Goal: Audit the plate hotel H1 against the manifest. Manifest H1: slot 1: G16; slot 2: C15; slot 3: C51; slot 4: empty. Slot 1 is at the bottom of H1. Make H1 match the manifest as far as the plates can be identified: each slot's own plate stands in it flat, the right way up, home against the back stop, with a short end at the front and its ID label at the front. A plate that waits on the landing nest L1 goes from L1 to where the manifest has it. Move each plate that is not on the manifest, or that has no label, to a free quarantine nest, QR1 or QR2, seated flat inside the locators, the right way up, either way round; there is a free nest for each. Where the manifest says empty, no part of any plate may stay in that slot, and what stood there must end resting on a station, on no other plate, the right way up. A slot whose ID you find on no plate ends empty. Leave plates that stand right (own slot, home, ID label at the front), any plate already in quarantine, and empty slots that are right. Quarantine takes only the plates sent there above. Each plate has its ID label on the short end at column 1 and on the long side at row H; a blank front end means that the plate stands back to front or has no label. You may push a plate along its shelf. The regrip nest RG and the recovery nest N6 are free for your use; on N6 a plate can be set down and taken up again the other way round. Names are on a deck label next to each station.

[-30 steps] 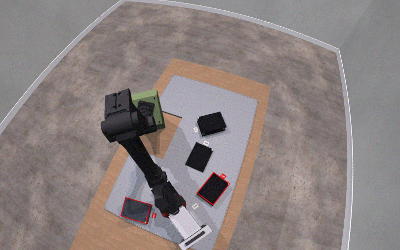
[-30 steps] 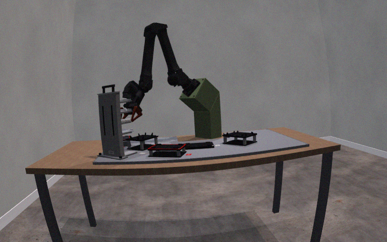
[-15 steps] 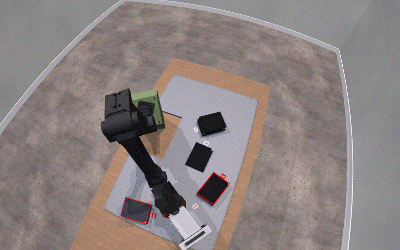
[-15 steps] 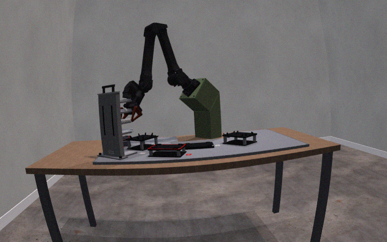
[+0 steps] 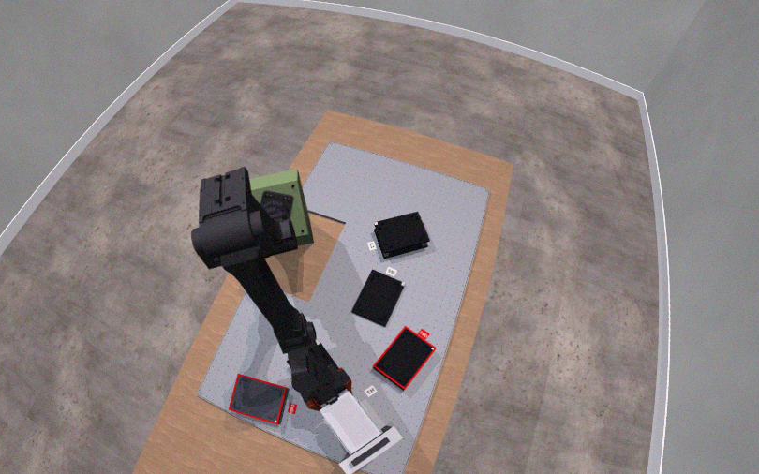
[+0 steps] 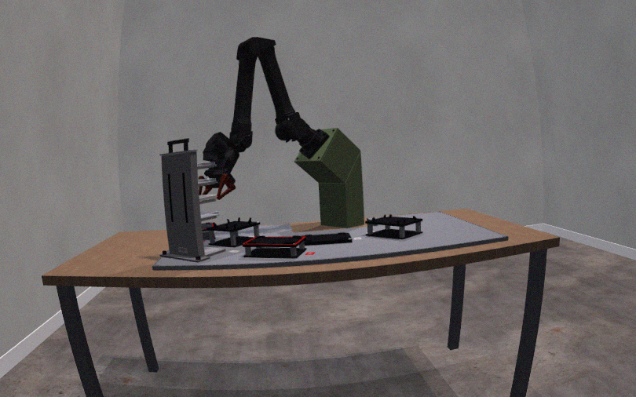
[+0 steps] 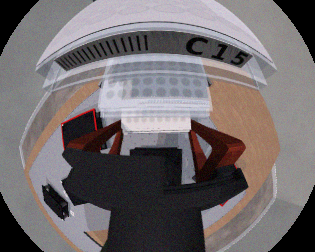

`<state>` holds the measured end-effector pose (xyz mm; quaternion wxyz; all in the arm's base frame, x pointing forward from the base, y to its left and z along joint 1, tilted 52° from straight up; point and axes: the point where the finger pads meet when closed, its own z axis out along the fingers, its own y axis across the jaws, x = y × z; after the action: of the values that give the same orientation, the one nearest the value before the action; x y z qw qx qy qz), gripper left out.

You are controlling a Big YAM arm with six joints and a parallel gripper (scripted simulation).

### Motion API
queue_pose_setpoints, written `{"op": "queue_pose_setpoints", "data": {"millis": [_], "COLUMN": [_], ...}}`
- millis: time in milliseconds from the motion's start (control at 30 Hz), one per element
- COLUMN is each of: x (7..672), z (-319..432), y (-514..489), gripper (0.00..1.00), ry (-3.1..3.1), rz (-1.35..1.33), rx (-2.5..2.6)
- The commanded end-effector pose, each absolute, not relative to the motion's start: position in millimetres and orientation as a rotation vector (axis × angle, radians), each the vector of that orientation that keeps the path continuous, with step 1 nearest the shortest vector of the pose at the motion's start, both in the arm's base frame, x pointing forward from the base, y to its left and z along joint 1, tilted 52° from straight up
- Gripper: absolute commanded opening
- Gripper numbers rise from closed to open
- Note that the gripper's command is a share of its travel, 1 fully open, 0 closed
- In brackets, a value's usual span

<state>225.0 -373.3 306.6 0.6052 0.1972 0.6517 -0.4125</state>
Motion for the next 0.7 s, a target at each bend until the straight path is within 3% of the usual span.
{"op": "queue_pose_setpoints", "data": {"millis": [0,667], "x": [216.1,202.5], "z": [317.9,299.6], "y": [-367.0,-358.0], "gripper": [0.86,0.86], "ry": [1.472,1.471], "rz": [-0.992,-0.985], "rx": [0.426,0.432]}}
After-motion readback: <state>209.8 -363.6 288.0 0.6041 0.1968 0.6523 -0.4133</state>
